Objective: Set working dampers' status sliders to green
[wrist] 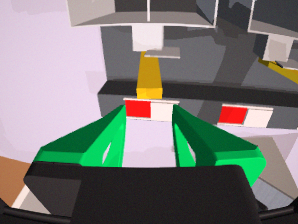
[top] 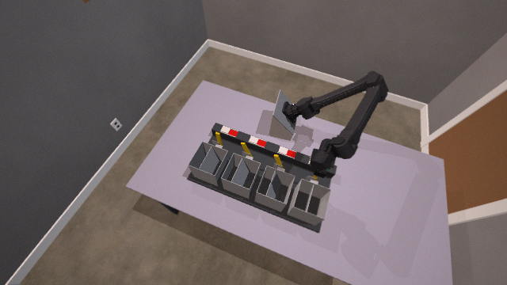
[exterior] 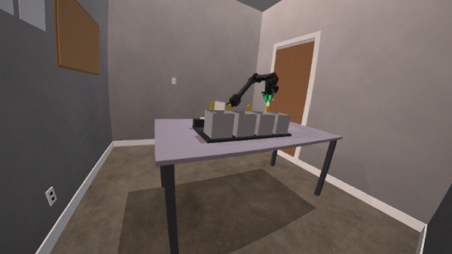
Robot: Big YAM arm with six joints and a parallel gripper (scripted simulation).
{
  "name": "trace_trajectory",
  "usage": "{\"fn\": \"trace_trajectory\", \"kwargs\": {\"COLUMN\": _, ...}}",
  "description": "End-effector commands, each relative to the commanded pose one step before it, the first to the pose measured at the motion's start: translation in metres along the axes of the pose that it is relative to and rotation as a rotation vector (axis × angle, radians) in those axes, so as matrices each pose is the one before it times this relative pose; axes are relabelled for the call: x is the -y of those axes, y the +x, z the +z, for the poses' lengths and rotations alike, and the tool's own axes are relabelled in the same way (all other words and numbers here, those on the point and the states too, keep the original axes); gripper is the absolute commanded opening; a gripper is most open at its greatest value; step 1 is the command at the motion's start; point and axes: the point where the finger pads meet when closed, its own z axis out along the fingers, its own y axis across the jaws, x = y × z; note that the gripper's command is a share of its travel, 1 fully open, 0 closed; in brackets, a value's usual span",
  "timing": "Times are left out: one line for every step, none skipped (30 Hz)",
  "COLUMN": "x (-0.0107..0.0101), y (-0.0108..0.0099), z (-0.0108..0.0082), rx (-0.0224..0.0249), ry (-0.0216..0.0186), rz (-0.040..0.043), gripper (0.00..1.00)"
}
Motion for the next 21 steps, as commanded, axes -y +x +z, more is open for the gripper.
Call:
{"fn": "trace_trajectory", "kwargs": {"x": -0.00456, "y": -0.00345, "z": 0.00322, "rx": -0.00894, "ry": 0.00337, "rz": -0.03597, "gripper": 0.36}}
{"fn": "trace_trajectory", "kwargs": {"x": -0.00326, "y": 0.00144, "z": -0.00236, "rx": 0.00729, "ry": 0.00174, "rz": -0.00901, "gripper": 0.36}}
{"fn": "trace_trajectory", "kwargs": {"x": -0.00190, "y": 0.00083, "z": -0.00138, "rx": 0.00426, "ry": 0.00102, "rz": -0.00525, "gripper": 0.36}}
{"fn": "trace_trajectory", "kwargs": {"x": -0.00011, "y": 0.00005, "z": -0.00008, "rx": 0.00023, "ry": 0.00006, "rz": -0.00030, "gripper": 0.36}}
{"fn": "trace_trajectory", "kwargs": {"x": 0.00141, "y": -0.00061, "z": 0.00103, "rx": -0.00315, "ry": -0.00075, "rz": 0.00389, "gripper": 0.36}}
{"fn": "trace_trajectory", "kwargs": {"x": 0.00130, "y": -0.00056, "z": 0.00094, "rx": -0.00289, "ry": -0.00069, "rz": 0.00358, "gripper": 0.36}}
{"fn": "trace_trajectory", "kwargs": {"x": 0.00068, "y": -0.00029, "z": 0.00052, "rx": -0.00155, "ry": -0.00036, "rz": 0.00184, "gripper": 0.36}}
{"fn": "trace_trajectory", "kwargs": {"x": 0.00006, "y": 0.00005, "z": 0.00022, "rx": -0.00031, "ry": -0.00002, "rz": -0.00007, "gripper": 0.36}}
{"fn": "trace_trajectory", "kwargs": {"x": 0.00022, "y": 0.00010, "z": 0.00031, "rx": -0.00009, "ry": -0.00002, "rz": -0.00007, "gripper": 0.36}}
{"fn": "trace_trajectory", "kwargs": {"x": 0.00045, "y": 0.00018, "z": 0.00053, "rx": -0.00002, "ry": -0.00004, "rz": -0.00002, "gripper": 0.36}}
{"fn": "trace_trajectory", "kwargs": {"x": 0.00072, "y": 0.00030, "z": 0.00085, "rx": -0.00006, "ry": -0.00008, "rz": 0.00000, "gripper": 0.36}}
{"fn": "trace_trajectory", "kwargs": {"x": 0.00000, "y": 0.00000, "z": 0.00000, "rx": 0.00000, "ry": 0.00000, "rz": 0.00000, "gripper": 0.36}}
{"fn": "trace_trajectory", "kwargs": {"x": 0.00000, "y": 0.00000, "z": 0.00000, "rx": 0.00000, "ry": 0.00000, "rz": 0.00000, "gripper": 0.36}}
{"fn": "trace_trajectory", "kwargs": {"x": 0.00104, "y": 0.00043, "z": 0.00122, "rx": -0.00006, "ry": -0.00011, "rz": 0.00009, "gripper": 0.36}}
{"fn": "trace_trajectory", "kwargs": {"x": 0.00126, "y": 0.00114, "z": 0.00164, "rx": -0.00203, "ry": -0.00060, "rz": 0.00594, "gripper": 0.36}}
{"fn": "trace_trajectory", "kwargs": {"x": -0.00001, "y": 0.00024, "z": 0.00055, "rx": -0.00023, "ry": -0.00021, "rz": 0.00468, "gripper": 0.36}}
{"fn": "trace_trajectory", "kwargs": {"x": -0.00021, "y": 0.00008, "z": 0.00047, "rx": 0.00023, "ry": -0.00014, "rz": 0.00515, "gripper": 0.36}}
{"fn": "trace_trajectory", "kwargs": {"x": -0.00025, "y": 0.00010, "z": 0.00057, "rx": 0.00027, "ry": -0.00017, "rz": 0.00619, "gripper": 0.36}}
{"fn": "trace_trajectory", "kwargs": {"x": -0.00029, "y": 0.00012, "z": 0.00067, "rx": 0.00032, "ry": -0.00021, "rz": 0.00063, "gripper": 0.36}}
{"fn": "trace_trajectory", "kwargs": {"x": -0.00034, "y": 0.00015, "z": 0.00077, "rx": 0.00037, "ry": -0.00025, "rz": -0.00081, "gripper": 0.36}}
{"fn": "trace_trajectory", "kwargs": {"x": -0.00056, "y": 0.00023, "z": 0.00063, "rx": 0.00112, "ry": -0.00025, "rz": -0.00138, "gripper": 0.36}}
